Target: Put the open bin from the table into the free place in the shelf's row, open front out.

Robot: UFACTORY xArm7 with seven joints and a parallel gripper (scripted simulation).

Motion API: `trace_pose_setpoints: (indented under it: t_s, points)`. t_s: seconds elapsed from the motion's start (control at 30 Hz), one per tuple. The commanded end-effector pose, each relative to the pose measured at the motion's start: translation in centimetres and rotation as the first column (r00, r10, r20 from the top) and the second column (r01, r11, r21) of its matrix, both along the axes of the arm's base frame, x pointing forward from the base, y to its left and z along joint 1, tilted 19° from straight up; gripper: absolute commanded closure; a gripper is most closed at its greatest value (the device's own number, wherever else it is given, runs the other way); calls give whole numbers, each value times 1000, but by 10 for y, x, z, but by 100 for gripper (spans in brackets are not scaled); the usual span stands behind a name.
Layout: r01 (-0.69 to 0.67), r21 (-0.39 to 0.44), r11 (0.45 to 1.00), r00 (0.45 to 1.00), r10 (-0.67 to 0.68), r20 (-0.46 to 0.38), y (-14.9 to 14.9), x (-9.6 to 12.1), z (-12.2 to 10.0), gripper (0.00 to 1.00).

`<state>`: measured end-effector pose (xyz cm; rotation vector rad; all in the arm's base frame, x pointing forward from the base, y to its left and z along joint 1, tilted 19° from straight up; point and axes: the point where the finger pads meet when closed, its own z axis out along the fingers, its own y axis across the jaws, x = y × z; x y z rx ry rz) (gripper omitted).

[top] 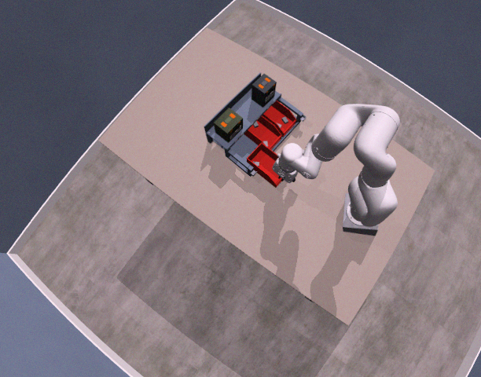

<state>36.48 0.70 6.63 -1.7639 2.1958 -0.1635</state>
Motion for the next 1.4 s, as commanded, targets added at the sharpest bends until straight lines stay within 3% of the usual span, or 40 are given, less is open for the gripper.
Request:
trace_pose_setpoints:
  t_s: [0.0, 1.37]
  points:
    - [0, 2, 1000, 1000, 0, 1, 0, 2, 1, 100]
    - [0, 2, 1000, 1000, 0, 1, -5, 20, 6, 100]
